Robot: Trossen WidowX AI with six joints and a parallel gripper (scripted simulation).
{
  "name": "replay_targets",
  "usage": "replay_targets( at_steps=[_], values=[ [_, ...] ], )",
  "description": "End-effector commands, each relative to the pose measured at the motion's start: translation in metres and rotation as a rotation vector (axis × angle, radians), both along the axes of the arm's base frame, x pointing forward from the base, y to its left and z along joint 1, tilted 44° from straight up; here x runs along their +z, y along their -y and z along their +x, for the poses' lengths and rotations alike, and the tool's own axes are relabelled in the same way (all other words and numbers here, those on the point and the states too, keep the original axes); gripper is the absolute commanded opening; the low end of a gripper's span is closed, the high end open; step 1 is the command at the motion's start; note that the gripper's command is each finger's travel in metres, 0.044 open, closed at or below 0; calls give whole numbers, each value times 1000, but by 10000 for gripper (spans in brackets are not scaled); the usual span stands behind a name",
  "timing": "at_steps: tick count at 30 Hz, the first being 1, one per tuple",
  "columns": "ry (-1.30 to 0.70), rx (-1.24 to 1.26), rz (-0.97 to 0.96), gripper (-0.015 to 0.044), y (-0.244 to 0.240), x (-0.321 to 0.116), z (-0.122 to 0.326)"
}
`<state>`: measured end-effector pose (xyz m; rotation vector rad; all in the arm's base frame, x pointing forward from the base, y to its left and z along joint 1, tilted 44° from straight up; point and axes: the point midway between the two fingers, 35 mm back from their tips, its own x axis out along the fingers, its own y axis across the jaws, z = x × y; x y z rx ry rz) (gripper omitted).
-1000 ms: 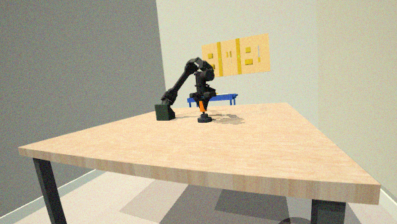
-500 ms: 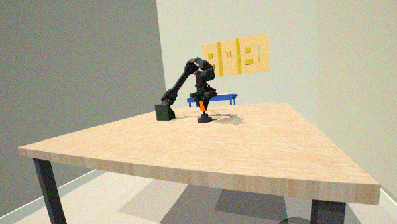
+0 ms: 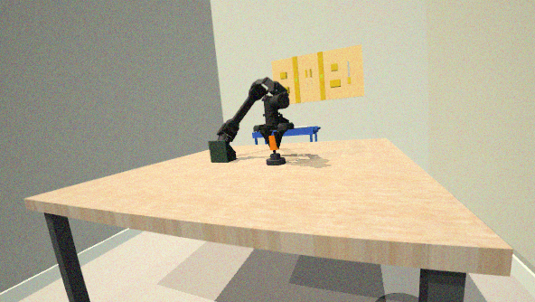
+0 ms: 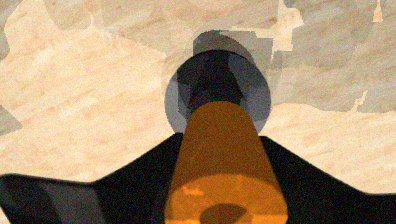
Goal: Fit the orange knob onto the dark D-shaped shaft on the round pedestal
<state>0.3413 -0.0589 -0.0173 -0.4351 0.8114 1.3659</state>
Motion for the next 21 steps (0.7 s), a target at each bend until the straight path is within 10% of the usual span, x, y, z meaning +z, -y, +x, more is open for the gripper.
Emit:
replay_targets(
  at_steps=[1,21],
  values=[
    [8,8,-1,0,0,0,-1],
    [9,8,-1,0,2,2,1]
  ],
)
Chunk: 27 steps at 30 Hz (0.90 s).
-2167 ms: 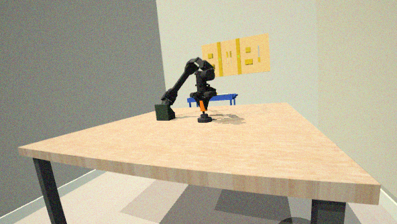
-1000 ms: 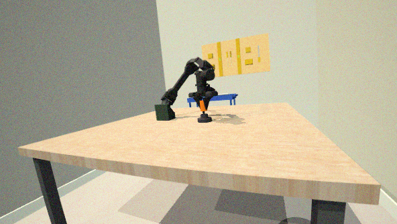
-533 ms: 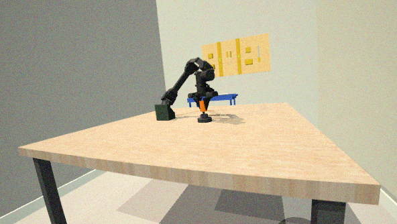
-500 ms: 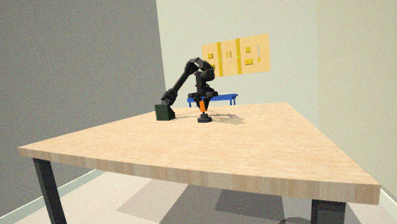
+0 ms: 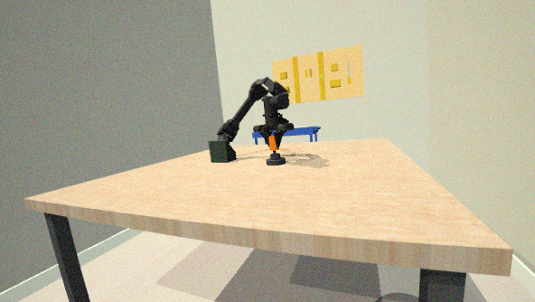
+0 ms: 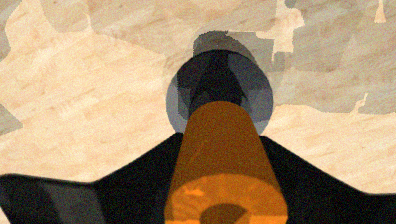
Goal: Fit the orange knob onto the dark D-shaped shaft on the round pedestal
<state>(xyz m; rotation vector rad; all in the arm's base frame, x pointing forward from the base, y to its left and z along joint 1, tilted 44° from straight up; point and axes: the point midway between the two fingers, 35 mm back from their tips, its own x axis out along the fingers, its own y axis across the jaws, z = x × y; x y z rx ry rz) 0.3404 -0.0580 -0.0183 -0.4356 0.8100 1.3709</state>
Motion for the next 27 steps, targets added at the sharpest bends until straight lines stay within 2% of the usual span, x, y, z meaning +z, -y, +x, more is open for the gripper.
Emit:
replay_targets(
  at_steps=[1,8,27],
  values=[
    [15,9,-3,0,3,3,2],
    [153,155,-2,0,3,2,3],
    [153,155,-2,0,-1,-1,1]
  ],
)
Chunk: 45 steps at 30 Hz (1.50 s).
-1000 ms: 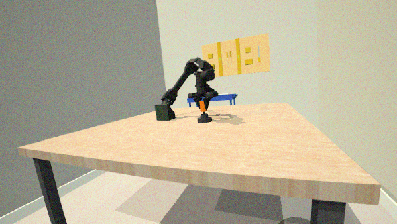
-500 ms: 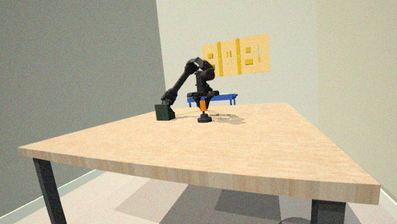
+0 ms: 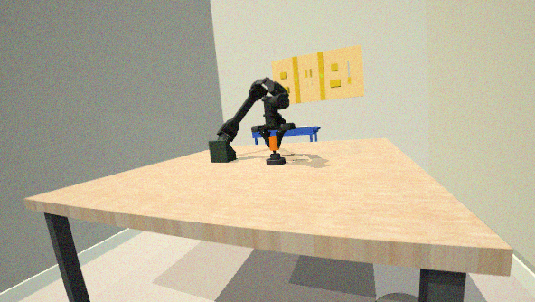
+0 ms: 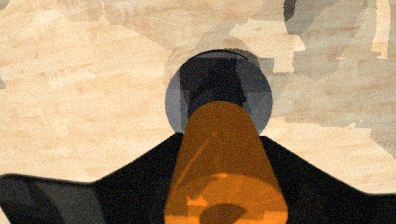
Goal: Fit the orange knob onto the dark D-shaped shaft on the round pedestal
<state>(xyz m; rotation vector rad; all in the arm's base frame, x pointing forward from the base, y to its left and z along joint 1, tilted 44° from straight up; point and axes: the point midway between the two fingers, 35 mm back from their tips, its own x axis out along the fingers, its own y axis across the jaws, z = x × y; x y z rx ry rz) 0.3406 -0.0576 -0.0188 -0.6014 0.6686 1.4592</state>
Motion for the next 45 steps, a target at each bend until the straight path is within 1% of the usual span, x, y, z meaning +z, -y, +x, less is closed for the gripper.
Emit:
replay_targets(
  at_steps=[1,12,19,45],
  values=[
    [6,4,0,0,0,0,1],
    [13,11,-1,0,3,4,2],
    [150,156,0,0,3,2,3],
    [150,156,0,0,1,1,1]
  ],
)
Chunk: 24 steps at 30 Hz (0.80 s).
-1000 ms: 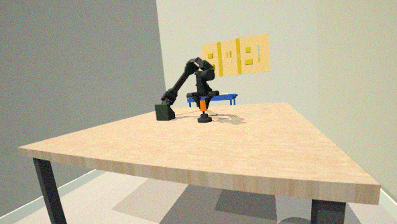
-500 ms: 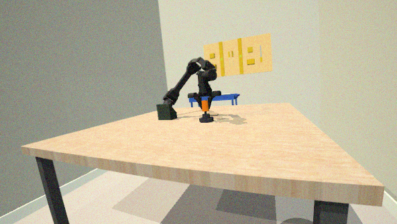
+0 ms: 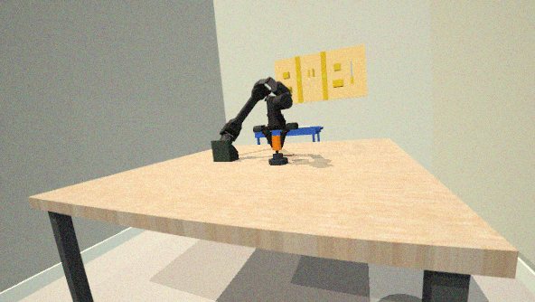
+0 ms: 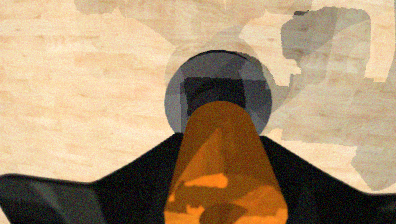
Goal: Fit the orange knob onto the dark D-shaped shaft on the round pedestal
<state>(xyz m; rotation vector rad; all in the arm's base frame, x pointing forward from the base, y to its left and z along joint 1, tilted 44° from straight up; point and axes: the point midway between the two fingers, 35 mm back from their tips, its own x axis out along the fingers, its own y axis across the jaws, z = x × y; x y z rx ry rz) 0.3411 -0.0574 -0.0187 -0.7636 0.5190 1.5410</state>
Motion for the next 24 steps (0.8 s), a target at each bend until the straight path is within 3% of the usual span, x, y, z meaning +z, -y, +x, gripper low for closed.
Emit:
replay_targets(
  at_steps=[1,12,24],
  values=[
    [6,3,0,0,2,2,1],
    [150,156,0,0,3,2,2],
    [150,156,0,0,0,0,0]
  ],
)
